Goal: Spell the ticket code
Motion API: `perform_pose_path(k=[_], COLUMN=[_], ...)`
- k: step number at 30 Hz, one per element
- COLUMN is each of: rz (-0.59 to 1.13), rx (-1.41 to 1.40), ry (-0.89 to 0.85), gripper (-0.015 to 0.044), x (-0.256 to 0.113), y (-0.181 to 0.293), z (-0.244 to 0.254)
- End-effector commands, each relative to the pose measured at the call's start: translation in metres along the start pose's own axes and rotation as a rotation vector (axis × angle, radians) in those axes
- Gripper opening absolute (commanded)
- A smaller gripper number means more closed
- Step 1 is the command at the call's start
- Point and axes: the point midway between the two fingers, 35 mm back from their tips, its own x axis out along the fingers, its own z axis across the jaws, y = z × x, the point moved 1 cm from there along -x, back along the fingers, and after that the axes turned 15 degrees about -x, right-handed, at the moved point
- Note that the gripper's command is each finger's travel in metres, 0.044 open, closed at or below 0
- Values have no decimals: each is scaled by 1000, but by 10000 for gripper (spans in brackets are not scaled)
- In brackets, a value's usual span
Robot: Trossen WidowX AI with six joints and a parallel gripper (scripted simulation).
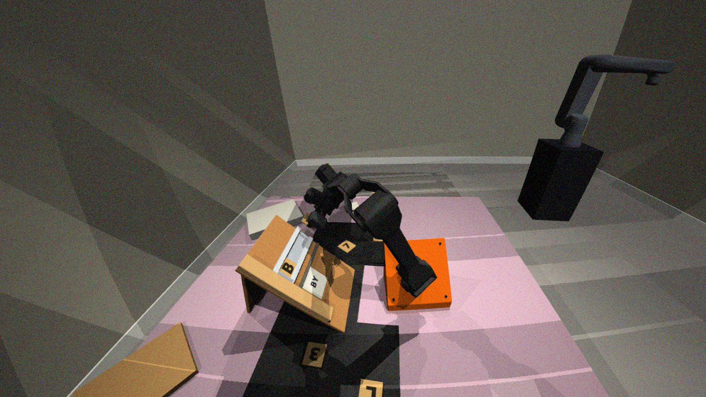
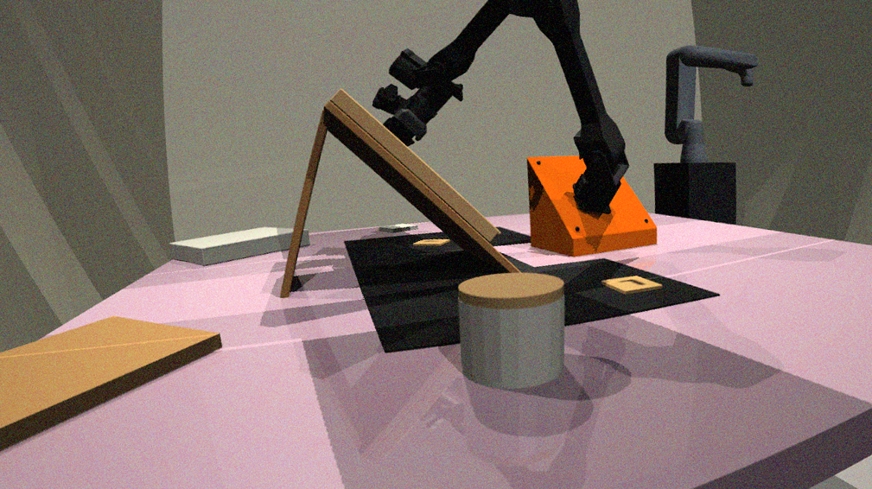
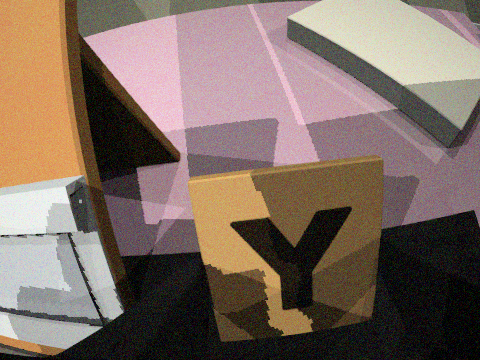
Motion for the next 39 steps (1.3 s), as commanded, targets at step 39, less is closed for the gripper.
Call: perform_pose_path(k=[39], rz=[4], rx=[8], ry=[-3], gripper=[0], x=[1], y=[-4], z=[22])
